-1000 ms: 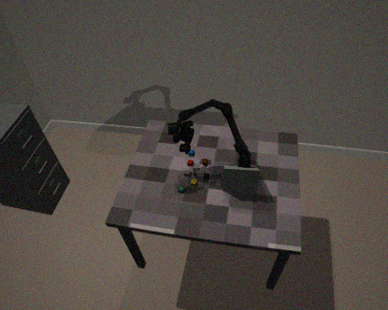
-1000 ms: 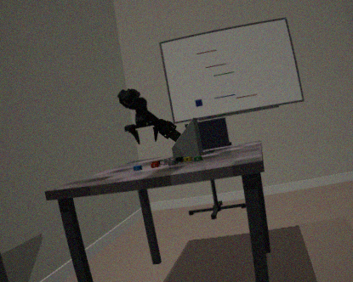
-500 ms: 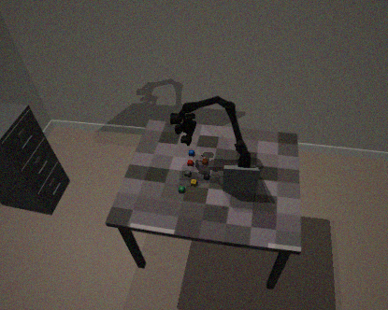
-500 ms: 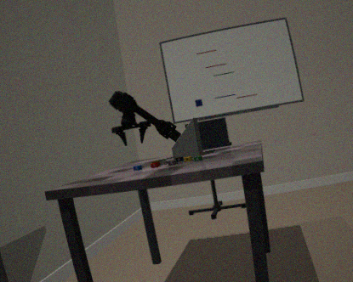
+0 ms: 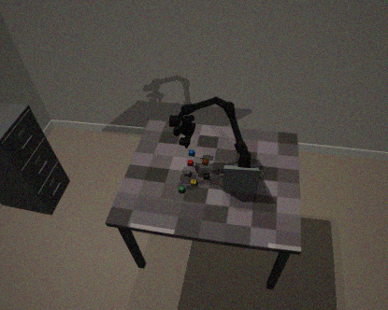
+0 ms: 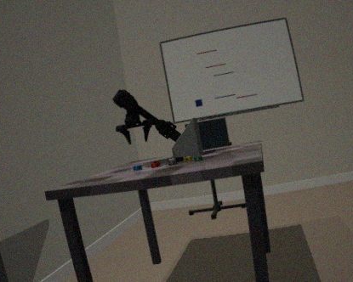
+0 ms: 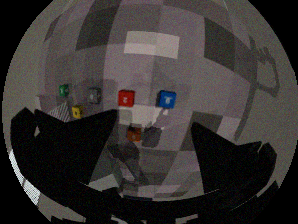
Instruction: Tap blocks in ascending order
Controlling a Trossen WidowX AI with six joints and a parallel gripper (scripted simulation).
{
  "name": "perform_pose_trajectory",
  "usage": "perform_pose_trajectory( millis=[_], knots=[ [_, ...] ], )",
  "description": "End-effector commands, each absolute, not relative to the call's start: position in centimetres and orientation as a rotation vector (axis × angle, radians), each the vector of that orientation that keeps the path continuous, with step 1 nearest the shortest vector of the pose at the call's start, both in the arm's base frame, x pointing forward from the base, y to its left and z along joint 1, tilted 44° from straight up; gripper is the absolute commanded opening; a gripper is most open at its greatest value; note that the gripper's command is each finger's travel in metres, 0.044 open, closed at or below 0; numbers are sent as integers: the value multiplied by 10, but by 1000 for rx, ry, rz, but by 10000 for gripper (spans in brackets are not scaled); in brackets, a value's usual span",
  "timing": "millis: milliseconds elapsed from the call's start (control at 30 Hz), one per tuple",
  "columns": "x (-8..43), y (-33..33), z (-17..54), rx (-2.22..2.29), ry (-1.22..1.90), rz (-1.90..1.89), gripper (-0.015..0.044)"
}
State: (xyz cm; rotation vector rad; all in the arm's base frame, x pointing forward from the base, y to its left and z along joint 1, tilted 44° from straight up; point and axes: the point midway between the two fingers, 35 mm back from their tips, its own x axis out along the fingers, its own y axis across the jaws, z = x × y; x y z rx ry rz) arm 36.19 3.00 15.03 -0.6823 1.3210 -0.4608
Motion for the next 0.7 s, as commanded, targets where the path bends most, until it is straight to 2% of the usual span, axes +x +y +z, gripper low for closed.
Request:
perform_pose_trajectory(
  millis=[0, 300, 533, 667],
  knots=[
    [347, 80, 102, -697, 1345, -418, 400],
    [270, 167, -3, -708, 1344, -439, 400],
    [267, 169, -5, -709, 1343, -441, 400],
    [278, 143, -36, -708, 1343, -439, 295]
  ],
)
